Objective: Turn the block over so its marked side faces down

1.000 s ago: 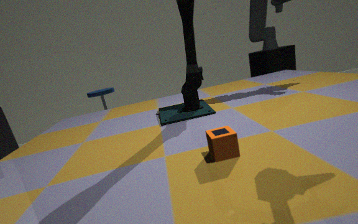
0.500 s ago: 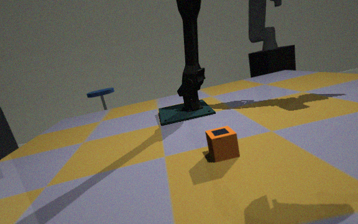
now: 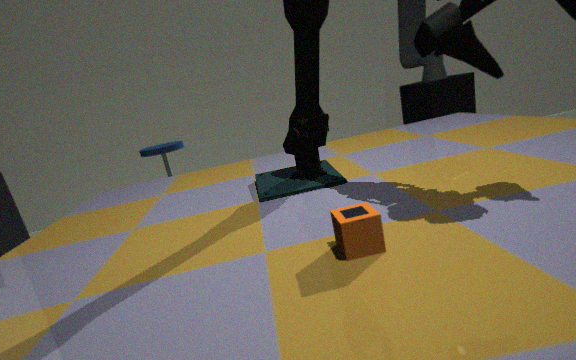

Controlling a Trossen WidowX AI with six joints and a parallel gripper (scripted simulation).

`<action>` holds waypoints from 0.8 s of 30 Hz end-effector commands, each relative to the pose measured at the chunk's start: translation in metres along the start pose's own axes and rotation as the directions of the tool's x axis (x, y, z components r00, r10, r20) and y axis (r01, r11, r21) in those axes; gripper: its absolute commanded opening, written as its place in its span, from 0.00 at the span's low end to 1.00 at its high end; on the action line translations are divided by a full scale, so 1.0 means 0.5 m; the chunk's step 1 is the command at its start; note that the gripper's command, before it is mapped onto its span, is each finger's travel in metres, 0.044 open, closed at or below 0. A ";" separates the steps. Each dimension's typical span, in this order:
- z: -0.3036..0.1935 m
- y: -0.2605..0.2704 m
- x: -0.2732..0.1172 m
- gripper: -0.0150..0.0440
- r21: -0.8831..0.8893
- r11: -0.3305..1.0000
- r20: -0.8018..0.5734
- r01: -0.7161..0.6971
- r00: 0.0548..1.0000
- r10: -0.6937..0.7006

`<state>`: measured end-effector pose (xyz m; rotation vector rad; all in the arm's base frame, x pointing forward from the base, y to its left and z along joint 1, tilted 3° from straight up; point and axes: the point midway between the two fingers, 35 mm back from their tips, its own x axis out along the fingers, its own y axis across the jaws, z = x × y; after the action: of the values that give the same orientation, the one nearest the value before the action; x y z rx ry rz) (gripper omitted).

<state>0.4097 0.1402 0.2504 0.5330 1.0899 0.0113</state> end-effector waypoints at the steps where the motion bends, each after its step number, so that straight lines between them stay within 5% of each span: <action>1: 0.045 -0.142 0.015 1.00 -0.077 0.985 -0.044 0.154 0.987 -0.158; 11: 0.051 -0.454 -0.016 1.00 -0.251 0.911 -0.260 0.328 0.883 -0.390; 24: 0.035 -0.489 0.042 1.00 -0.257 0.909 -0.270 0.329 0.878 -0.394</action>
<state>0.3751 -0.0734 0.1600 0.1387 1.4568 -0.1236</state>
